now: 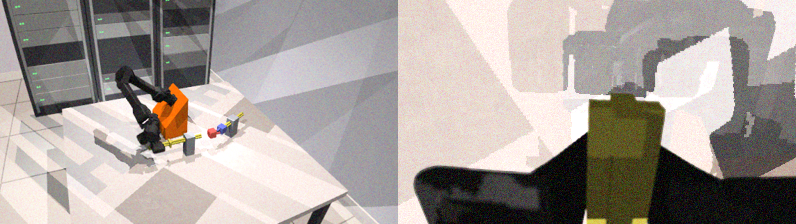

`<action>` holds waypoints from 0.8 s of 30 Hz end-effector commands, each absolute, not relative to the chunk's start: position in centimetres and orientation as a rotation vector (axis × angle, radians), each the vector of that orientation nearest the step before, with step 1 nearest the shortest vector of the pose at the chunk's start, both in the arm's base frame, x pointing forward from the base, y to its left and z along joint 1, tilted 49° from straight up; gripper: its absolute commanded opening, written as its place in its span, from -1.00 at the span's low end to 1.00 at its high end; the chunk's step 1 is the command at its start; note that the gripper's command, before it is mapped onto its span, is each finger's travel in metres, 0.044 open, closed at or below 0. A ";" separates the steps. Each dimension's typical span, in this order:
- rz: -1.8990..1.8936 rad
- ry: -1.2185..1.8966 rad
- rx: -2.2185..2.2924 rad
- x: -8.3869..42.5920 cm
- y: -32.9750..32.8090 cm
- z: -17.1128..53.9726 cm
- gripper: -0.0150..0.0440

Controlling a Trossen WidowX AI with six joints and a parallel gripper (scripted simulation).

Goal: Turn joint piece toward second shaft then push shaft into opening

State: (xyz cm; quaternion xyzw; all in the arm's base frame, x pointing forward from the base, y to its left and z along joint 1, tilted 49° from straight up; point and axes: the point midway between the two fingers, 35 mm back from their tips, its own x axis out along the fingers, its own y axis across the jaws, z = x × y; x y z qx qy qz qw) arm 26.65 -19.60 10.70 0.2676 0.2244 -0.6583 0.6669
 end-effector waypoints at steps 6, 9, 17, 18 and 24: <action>-1.485 0.506 0.604 26.7 -19.5 10.6 -0.49; -1.481 0.506 0.605 26.7 -19.4 10.4 -0.49; -1.469 0.506 0.608 26.7 -18.6 9.4 -0.49; -1.468 0.506 0.608 26.8 -18.5 9.3 -0.49; -1.466 0.506 0.609 26.8 -17.9 8.6 -0.49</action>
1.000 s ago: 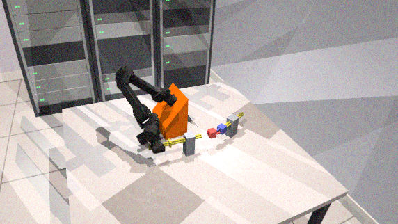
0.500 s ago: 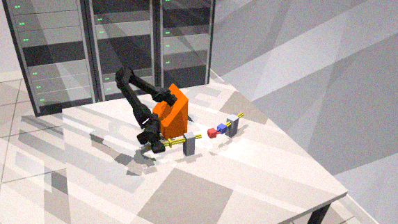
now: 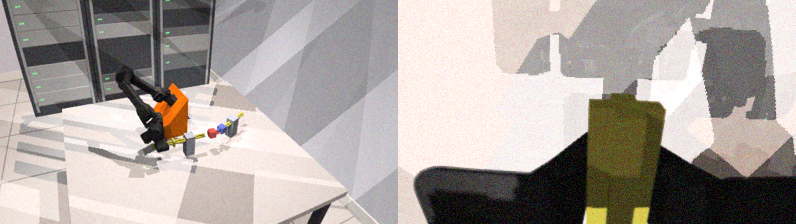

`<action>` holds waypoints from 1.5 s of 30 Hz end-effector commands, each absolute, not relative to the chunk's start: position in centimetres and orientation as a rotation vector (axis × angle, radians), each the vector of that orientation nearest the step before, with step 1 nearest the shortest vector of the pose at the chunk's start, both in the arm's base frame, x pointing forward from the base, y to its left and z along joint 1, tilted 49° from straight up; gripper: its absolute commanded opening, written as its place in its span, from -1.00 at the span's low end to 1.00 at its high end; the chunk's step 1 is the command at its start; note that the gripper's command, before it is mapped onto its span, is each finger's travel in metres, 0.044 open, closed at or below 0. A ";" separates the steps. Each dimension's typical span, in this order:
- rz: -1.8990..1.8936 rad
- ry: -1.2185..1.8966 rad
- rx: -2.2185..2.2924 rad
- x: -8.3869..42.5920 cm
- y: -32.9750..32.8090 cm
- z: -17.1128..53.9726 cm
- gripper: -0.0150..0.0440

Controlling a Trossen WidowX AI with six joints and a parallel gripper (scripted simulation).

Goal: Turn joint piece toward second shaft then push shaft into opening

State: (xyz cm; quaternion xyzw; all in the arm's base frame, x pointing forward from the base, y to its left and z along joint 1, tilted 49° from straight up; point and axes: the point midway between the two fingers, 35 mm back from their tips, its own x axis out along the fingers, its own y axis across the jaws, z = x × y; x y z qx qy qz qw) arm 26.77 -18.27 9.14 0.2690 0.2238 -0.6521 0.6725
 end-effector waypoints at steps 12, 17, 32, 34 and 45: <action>-1.464 0.507 0.609 26.9 -16.7 7.2 -0.49; -1.464 0.508 0.609 26.9 -16.2 6.6 -0.49; -1.464 0.509 0.610 27.0 -14.6 4.7 -0.49; -1.464 0.509 0.610 27.0 -14.4 4.5 -0.49; -1.467 0.503 0.607 27.1 -14.2 4.4 -0.49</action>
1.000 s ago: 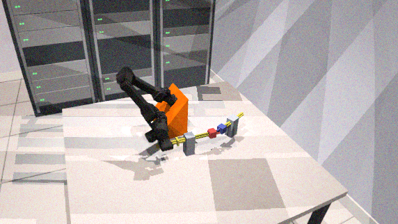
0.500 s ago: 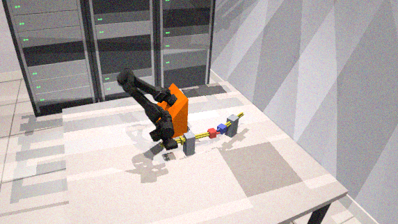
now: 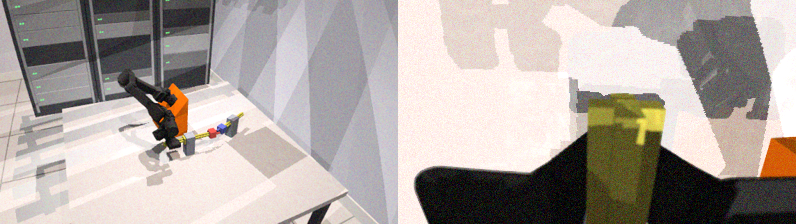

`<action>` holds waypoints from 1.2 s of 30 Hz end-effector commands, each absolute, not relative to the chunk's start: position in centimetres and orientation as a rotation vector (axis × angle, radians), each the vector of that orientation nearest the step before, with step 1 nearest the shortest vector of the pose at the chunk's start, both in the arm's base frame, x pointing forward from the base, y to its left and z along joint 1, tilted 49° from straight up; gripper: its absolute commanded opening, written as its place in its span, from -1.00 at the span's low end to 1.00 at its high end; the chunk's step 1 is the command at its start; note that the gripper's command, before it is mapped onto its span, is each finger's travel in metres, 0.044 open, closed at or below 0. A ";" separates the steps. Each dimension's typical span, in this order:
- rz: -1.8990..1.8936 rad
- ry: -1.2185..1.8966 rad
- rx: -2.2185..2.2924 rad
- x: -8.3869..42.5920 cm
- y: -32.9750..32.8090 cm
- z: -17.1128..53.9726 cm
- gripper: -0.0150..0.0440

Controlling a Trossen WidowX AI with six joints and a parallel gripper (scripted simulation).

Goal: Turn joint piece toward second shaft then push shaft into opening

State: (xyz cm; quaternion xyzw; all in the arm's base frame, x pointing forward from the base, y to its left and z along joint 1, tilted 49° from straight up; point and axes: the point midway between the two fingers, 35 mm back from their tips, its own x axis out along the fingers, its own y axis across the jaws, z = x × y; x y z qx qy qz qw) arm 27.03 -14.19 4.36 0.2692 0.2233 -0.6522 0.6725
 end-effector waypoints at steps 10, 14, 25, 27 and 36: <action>-1.467 0.503 0.607 27.1 -14.2 4.4 -0.26; -1.467 0.503 0.607 27.1 -14.2 4.4 -0.18; -1.467 0.503 0.607 27.1 -14.2 4.4 0.80; -1.467 0.503 0.607 27.1 -14.2 4.4 0.98; -1.467 0.503 0.607 27.1 -14.2 4.4 1.00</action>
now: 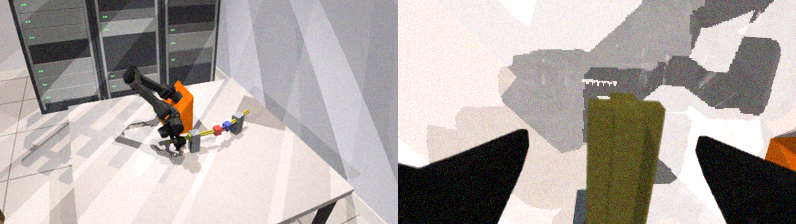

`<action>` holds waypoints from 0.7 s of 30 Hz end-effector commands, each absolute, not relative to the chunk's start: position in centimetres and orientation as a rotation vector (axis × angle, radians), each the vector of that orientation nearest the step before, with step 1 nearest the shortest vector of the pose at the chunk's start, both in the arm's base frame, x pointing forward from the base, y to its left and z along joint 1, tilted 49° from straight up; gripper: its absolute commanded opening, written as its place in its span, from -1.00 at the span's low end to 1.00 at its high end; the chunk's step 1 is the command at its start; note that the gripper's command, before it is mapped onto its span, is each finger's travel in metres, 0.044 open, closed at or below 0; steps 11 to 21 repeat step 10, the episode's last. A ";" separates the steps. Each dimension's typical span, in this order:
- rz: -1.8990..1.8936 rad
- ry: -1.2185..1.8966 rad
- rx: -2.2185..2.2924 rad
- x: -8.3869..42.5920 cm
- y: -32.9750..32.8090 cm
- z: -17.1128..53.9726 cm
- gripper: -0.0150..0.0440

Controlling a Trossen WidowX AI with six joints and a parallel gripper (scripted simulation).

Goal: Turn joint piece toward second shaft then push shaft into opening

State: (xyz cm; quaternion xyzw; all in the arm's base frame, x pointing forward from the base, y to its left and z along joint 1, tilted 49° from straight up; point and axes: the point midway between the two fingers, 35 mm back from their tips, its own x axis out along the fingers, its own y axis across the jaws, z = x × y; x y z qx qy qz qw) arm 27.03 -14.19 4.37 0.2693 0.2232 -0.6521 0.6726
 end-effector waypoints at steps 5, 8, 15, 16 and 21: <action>-1.464 0.509 0.611 27.0 -12.6 5.6 1.00; -1.464 0.510 0.611 26.9 -12.0 6.2 1.00; -1.464 0.510 0.611 26.9 -12.0 6.2 1.00; -1.464 0.510 0.611 26.9 -12.0 6.2 1.00; -1.464 0.510 0.611 26.9 -12.0 6.2 1.00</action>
